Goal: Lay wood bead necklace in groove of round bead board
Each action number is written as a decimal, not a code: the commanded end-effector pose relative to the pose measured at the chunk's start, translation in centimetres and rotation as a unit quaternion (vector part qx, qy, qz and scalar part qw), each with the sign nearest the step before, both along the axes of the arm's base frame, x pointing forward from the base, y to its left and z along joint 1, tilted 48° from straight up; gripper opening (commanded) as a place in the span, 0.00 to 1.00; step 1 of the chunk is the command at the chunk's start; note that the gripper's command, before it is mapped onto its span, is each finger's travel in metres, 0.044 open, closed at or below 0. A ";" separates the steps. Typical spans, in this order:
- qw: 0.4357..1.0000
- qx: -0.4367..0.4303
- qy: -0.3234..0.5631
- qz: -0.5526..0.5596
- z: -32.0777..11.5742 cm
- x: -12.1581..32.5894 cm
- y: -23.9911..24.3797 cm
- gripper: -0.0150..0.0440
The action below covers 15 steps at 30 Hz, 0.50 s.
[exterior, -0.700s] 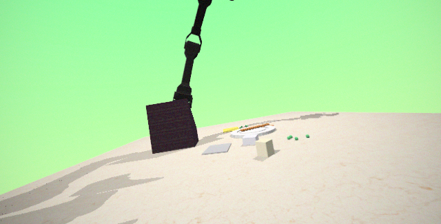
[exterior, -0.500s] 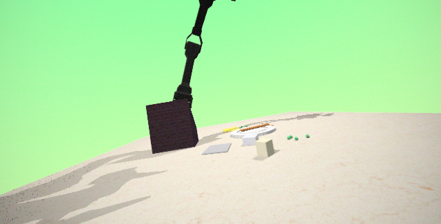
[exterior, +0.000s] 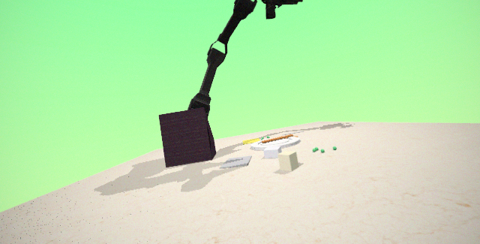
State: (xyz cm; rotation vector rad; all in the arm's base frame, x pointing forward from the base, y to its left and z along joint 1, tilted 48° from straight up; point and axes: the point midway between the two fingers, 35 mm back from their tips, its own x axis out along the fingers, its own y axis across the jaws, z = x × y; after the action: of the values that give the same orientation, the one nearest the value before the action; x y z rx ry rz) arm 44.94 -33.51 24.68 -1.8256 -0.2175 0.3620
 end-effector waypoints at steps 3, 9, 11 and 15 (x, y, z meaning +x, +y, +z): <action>0.991 0.113 0.072 0.008 -2.2 2.0 3.8 0.68; 0.967 0.208 0.143 0.013 -4.2 3.5 7.6 0.68; 0.958 0.232 0.168 0.010 -5.0 3.9 8.8 0.68; 0.939 0.272 0.212 0.002 -6.4 4.5 11.0 0.68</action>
State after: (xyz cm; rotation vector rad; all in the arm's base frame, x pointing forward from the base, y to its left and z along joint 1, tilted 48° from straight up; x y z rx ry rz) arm 49.05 -24.34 19.44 -1.2716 -0.0696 0.5846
